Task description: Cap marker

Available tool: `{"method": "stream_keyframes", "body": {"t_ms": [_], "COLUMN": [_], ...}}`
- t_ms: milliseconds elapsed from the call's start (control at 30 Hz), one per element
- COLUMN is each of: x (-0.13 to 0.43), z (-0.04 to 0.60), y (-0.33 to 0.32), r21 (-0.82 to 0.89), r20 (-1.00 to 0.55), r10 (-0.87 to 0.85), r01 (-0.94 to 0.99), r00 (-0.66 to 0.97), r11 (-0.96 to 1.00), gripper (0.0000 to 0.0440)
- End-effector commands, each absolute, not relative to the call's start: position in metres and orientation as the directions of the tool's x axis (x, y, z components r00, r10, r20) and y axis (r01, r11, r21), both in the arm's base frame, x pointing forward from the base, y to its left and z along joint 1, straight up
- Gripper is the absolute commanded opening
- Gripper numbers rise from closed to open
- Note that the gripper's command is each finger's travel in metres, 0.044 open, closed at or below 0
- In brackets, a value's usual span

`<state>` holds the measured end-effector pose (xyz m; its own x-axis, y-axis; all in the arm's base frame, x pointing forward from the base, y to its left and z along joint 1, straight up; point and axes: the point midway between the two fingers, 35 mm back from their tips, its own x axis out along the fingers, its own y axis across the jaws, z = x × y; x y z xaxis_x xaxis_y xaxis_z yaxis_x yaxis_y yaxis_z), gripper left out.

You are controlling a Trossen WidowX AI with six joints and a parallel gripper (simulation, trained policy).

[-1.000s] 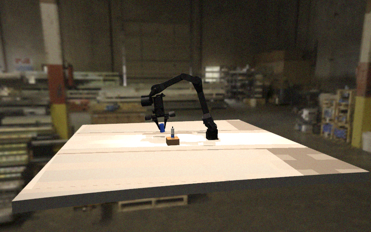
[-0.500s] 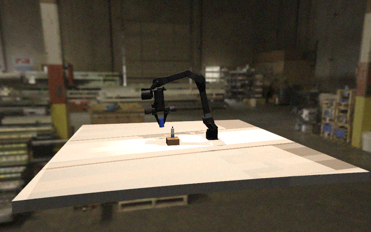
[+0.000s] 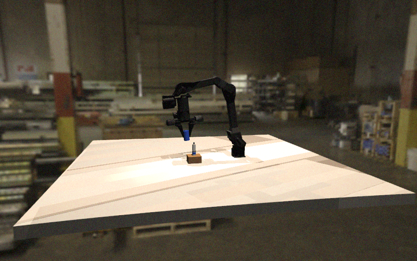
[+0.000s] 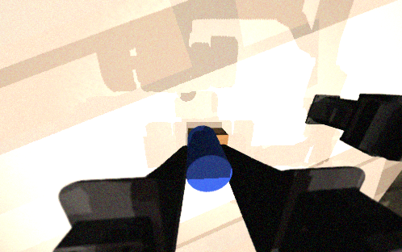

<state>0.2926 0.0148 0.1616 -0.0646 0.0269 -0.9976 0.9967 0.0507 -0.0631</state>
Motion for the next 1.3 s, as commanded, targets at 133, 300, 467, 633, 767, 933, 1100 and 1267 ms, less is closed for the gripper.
{"method": "stream_keyframes", "body": {"t_ms": [133, 300, 467, 633, 767, 933, 1100, 1267], "x": [0.276, 0.268, 0.264, 0.262, 0.262, 0.263, 0.263, 0.262], "z": [0.171, 0.174, 0.175, 0.171, 0.165, 0.157, 0.147, 0.136], "y": [0.047, 0.061, 0.071, 0.076, 0.077, 0.078, 0.077, 0.077], "r21": [-0.075, -0.077, -0.076, -0.080, -0.085, -0.091, -0.102, -0.116], "r20": [-0.996, -0.996, -0.996, -0.996, -0.996, -0.996, -0.994, -0.993], "r10": [0.030, 0.027, 0.024, 0.020, 0.015, 0.009, 0.008, 0.013], "r01": [0.992, 0.989, 0.987, 0.985, 0.983, 0.982, 0.980, 0.976], "r00": [-0.078, -0.081, -0.080, -0.084, -0.089, -0.094, -0.105, -0.121], "r11": [0.100, 0.127, 0.143, 0.155, 0.161, 0.164, 0.171, 0.185], "gripper": [0.0028, 0.0016, 0.0003, 0.0000, 0.0000, 0.0000, 0.0000, 0.0000]}}
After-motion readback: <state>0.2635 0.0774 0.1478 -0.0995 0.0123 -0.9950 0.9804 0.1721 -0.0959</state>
